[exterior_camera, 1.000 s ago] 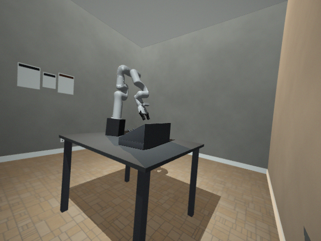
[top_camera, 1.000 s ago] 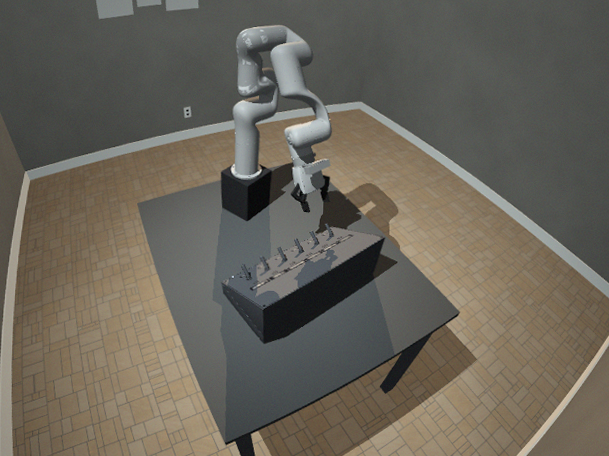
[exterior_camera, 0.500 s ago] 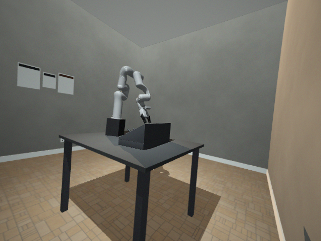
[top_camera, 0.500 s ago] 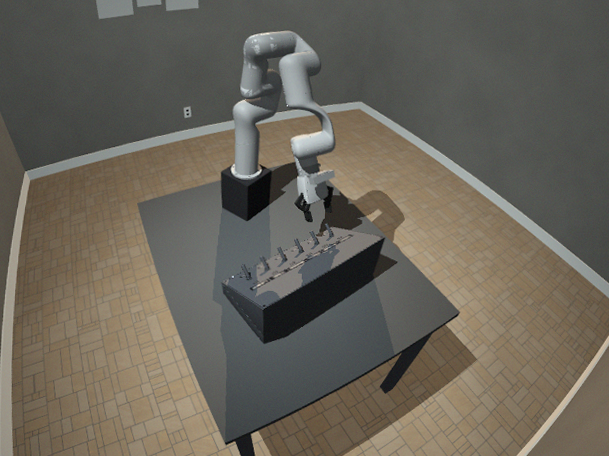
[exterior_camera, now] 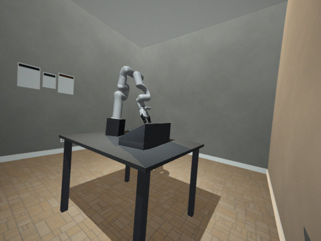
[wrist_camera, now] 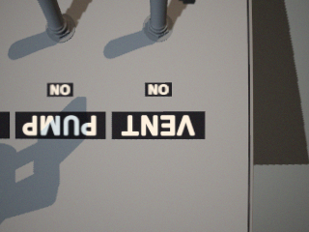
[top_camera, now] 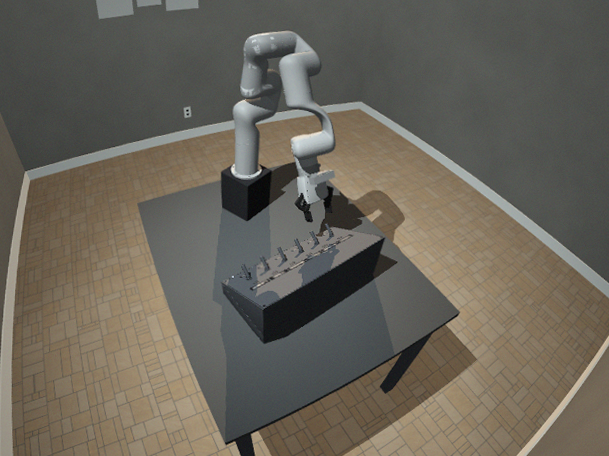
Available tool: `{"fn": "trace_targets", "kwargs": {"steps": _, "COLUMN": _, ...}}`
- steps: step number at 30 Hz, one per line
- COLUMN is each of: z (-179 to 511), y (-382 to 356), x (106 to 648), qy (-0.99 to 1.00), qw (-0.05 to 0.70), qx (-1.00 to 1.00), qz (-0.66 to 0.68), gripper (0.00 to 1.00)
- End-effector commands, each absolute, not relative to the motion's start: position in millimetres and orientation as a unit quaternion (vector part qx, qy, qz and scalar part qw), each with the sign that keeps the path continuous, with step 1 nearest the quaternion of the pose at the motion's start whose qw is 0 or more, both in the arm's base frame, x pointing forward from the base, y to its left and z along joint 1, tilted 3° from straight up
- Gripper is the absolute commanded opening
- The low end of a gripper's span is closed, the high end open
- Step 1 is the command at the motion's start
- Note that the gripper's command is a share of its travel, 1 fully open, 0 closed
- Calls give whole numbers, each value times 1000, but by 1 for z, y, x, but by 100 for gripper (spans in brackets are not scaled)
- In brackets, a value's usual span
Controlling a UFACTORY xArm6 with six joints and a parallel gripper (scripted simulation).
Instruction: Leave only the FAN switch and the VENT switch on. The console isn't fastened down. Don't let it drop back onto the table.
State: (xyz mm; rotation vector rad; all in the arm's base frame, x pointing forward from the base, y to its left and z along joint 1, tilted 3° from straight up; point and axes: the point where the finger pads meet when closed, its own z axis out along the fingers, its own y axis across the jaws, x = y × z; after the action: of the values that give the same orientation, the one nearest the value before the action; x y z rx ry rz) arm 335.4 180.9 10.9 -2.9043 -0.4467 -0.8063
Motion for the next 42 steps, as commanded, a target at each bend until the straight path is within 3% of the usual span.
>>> {"fn": "trace_targets", "kwargs": {"steps": 1, "z": 12, "y": 181, "x": 336, "qy": -146, "qw": 48, "qx": -952, "qz": -266, "gripper": 100}}
{"fn": "trace_targets", "kwargs": {"steps": 42, "z": 11, "y": 157, "x": 344, "qy": -146, "qw": 48, "qx": -952, "qz": -266, "gripper": 100}}
